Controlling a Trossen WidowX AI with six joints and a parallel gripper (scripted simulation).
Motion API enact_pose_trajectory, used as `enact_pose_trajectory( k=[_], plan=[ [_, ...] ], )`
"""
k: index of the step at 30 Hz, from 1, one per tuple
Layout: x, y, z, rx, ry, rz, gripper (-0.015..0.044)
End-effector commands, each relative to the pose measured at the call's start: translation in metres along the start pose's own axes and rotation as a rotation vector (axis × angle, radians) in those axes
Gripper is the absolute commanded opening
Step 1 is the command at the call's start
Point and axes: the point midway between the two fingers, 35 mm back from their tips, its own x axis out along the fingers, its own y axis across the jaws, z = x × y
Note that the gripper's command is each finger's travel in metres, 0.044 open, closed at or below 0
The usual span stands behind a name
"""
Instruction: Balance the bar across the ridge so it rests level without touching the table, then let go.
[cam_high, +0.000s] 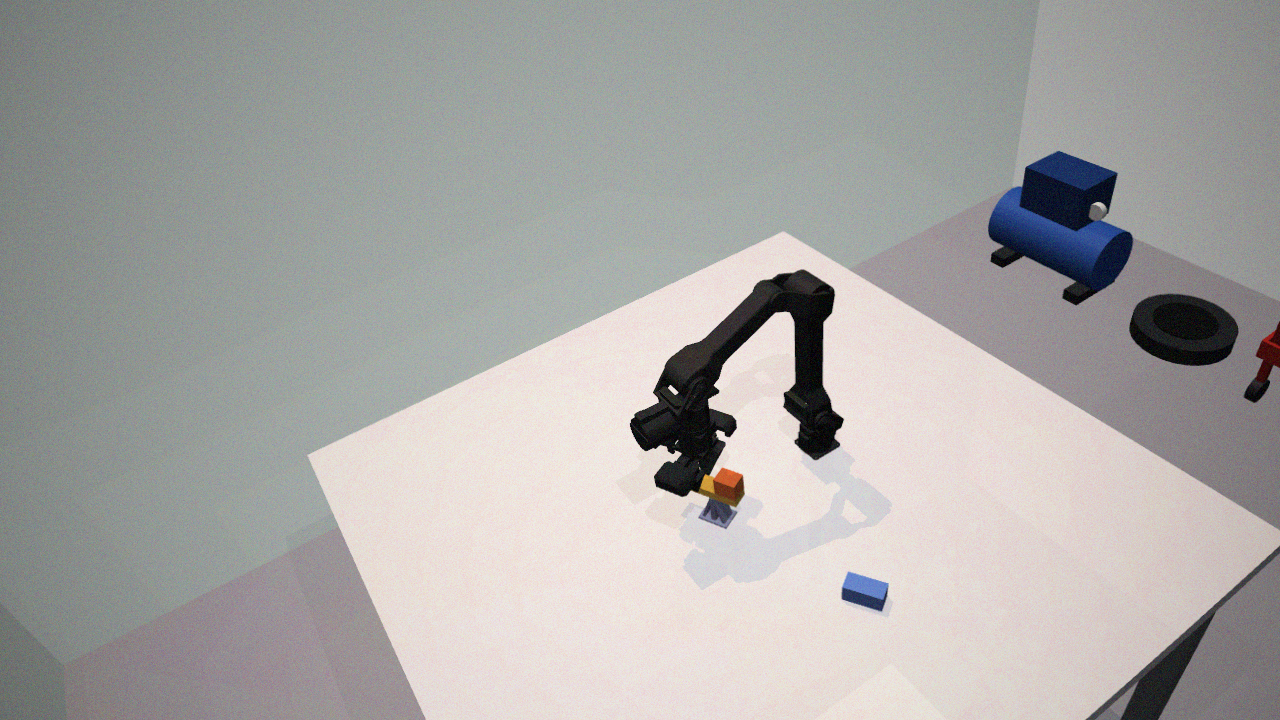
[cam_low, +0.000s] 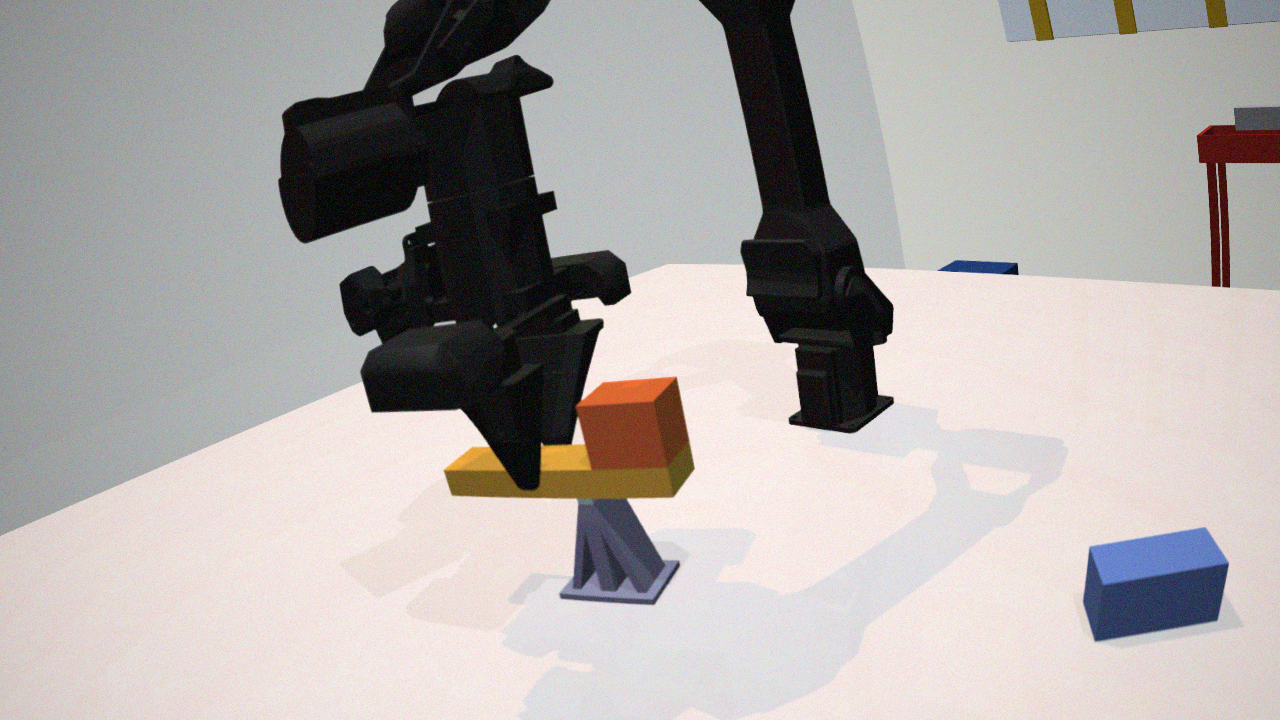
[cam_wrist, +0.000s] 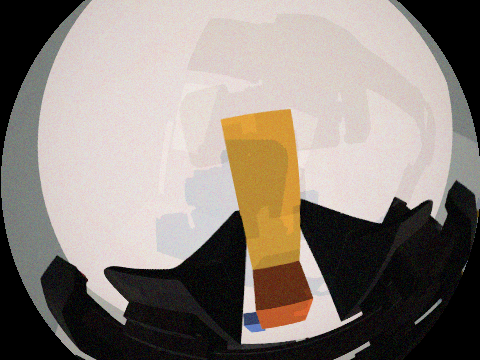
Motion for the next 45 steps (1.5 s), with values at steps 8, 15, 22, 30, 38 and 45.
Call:
enact_pose_trajectory(
  k=[8, 15, 22, 30, 38, 45],
  plan=[
    [0.0, 0.0, 0.0, 0.0, 0.0, 0.0, 0.0167],
    [0.0, 0.0, 0.0, 0.0, 0.0, 0.0, 0.0168],
    [0.0, 0.0, 0.0, 0.0, 0.0, 0.0, 0.0169],
    [0.0, 0.0, 0.0, 0.0, 0.0, 0.0, 0.0171],
    [0.0, 0.0, 0.0, 0.0, 0.0, 0.0, 0.0172],
    [0.0, 0.0, 0.0, 0.0, 0.0, 0.0, 0.0185]
  ],
)
